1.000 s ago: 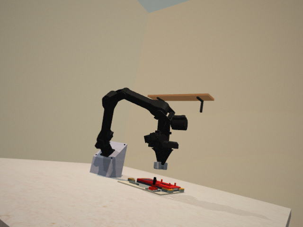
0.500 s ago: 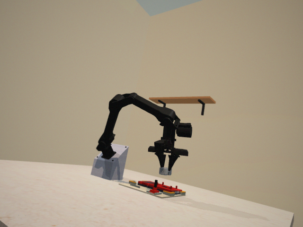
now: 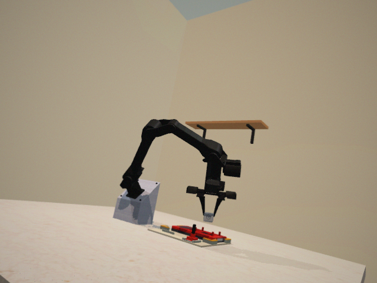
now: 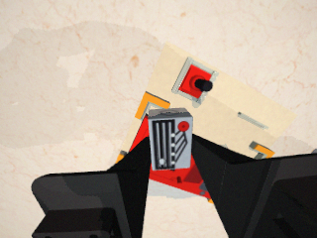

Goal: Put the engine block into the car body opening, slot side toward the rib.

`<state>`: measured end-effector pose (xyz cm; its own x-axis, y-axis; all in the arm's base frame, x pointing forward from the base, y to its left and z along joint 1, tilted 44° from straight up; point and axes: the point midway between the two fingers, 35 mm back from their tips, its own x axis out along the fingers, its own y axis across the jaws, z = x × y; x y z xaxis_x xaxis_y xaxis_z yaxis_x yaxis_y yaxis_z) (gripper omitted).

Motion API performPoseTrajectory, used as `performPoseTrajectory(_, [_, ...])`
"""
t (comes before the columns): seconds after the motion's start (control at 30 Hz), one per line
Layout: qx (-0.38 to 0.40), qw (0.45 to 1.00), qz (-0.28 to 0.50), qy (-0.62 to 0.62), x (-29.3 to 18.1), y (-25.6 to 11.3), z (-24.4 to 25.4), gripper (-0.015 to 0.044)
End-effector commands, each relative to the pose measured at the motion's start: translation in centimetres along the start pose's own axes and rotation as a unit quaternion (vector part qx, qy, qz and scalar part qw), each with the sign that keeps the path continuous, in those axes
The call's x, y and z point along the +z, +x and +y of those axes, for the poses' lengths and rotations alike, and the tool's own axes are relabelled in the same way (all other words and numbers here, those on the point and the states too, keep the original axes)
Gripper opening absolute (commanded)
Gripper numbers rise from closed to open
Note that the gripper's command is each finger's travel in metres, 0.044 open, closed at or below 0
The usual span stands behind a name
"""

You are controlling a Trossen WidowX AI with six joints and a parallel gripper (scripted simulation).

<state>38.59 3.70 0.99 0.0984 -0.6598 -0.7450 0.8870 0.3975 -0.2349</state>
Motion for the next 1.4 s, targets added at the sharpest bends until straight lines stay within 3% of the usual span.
performPoseTrajectory(0.0, [-0.005, 0.997, 0.002, -0.072, -1.2, 0.6, 0.0, 0.0000])
performPoseTrajectory(0.43, [-0.013, 0.956, 0.002, -0.292, -4.4, 1.9, 0.2, 0.0000])
performPoseTrajectory(0.97, [-0.023, 0.854, 0.005, -0.519, -8.1, 3.4, 0.1, 0.0000])
performPoseTrajectory(1.17, [-0.023, 0.840, 0.006, -0.542, -8.1, 3.3, 0.1, 0.0157])
performPoseTrajectory(1.37, [-0.023, 0.840, 0.006, -0.542, -8.1, 3.4, 0.1, 0.0159])
